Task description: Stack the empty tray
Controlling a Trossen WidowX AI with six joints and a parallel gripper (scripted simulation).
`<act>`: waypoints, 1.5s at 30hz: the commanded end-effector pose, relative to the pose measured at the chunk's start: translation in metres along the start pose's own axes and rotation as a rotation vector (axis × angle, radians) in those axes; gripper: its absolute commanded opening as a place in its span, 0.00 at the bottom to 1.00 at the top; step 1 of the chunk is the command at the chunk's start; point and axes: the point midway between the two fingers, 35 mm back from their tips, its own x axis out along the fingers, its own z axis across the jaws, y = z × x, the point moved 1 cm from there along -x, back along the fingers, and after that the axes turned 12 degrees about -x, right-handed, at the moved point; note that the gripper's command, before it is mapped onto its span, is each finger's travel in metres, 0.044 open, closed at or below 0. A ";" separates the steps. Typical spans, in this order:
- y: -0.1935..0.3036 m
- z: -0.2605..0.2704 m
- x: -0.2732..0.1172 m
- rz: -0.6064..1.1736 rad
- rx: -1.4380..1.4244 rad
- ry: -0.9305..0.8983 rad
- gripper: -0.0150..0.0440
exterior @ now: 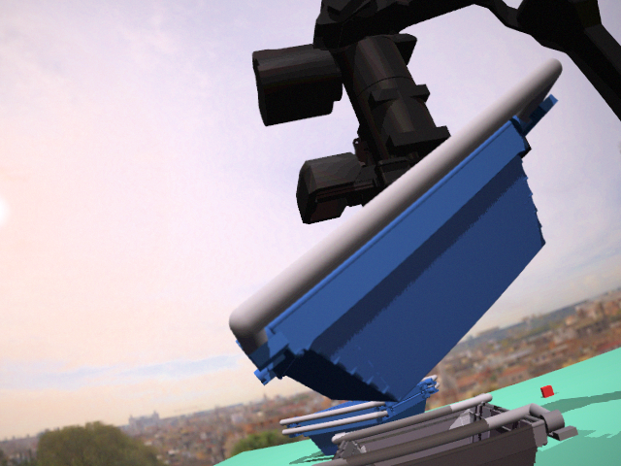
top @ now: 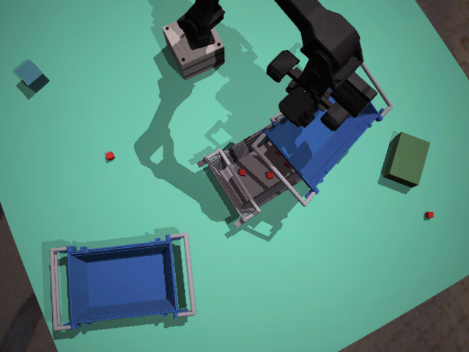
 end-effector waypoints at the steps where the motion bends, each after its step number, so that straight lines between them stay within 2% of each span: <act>1: -0.018 -0.001 -0.007 -0.004 0.037 -0.029 0.25; 26: -0.106 -0.041 -0.008 -0.007 0.257 -0.030 0.25; 45: -0.108 -0.042 -0.008 -0.007 0.263 -0.030 0.25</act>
